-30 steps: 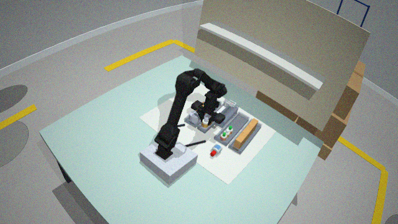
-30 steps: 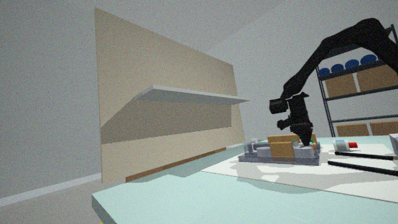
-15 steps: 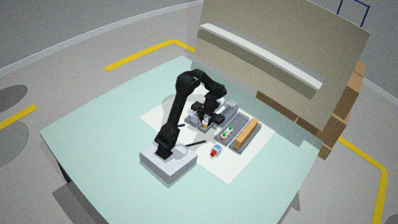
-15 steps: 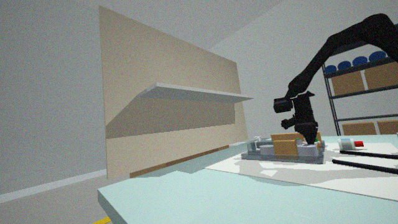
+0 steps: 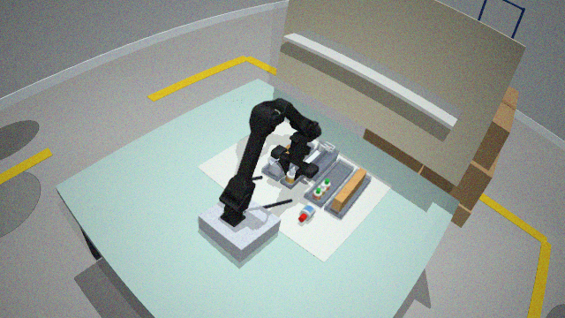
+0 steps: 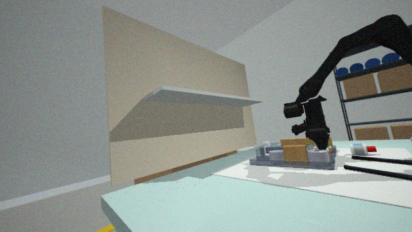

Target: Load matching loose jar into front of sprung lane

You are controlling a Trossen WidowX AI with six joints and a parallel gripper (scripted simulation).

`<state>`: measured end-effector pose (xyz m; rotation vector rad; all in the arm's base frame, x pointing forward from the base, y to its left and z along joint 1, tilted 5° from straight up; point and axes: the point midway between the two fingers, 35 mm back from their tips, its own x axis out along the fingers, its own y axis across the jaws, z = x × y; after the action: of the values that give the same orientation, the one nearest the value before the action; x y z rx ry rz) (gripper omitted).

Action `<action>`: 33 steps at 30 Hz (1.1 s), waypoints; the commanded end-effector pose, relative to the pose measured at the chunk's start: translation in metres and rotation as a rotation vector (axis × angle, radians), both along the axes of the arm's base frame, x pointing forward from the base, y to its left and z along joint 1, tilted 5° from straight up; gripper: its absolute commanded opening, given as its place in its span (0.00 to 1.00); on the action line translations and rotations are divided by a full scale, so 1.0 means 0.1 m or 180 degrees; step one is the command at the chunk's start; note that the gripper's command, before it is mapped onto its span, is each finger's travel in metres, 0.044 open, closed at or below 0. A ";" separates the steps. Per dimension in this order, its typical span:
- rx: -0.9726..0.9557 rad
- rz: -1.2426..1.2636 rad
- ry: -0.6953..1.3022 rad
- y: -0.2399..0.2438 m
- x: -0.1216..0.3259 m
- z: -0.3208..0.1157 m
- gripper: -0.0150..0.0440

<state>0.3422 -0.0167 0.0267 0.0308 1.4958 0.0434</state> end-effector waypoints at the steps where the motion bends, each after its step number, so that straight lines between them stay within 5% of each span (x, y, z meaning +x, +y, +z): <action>1: 0.0005 -0.0017 -0.0059 0.00 0.04 0.00 0.25; 33: 0.0005 -0.0017 -0.0057 0.00 -0.01 -0.01 0.25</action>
<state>0.3385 -0.0166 0.0249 0.0309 1.4911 0.0426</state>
